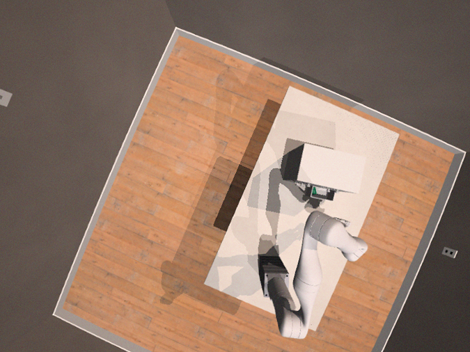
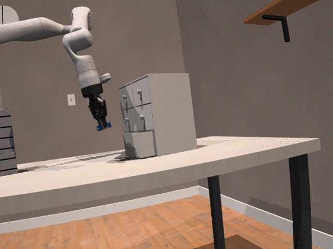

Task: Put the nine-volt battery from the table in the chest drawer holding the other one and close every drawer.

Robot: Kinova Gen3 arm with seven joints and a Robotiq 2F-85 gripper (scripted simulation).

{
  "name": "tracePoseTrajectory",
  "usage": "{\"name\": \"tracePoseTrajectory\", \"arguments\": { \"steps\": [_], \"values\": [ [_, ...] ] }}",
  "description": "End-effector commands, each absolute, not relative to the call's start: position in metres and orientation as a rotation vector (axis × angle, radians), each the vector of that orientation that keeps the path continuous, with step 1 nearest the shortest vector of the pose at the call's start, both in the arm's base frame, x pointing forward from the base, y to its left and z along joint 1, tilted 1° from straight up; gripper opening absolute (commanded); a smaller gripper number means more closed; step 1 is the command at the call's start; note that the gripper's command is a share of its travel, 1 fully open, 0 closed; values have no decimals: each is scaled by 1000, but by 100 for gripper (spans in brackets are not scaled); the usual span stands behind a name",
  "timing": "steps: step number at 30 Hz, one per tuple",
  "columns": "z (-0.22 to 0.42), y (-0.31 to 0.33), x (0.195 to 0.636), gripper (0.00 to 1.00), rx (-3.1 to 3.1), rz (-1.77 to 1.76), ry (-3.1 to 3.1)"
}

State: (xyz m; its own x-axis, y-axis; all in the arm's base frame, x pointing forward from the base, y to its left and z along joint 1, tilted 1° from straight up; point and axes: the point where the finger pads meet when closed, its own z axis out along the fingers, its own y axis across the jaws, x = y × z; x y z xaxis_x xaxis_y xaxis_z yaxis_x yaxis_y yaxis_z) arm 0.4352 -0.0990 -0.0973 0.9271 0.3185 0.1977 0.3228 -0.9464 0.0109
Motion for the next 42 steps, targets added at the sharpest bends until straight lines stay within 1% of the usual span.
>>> {"name": "tracePoseTrajectory", "arguments": {
  "steps": [1, 19, 42],
  "values": [
    [-97, -101, 433, 23, -3062, -315, -497],
    [-98, -101, 432, 23, -3025, -472, -492],
    [-99, -102, 430, 23, -2923, -797, -477]
  ]
}}
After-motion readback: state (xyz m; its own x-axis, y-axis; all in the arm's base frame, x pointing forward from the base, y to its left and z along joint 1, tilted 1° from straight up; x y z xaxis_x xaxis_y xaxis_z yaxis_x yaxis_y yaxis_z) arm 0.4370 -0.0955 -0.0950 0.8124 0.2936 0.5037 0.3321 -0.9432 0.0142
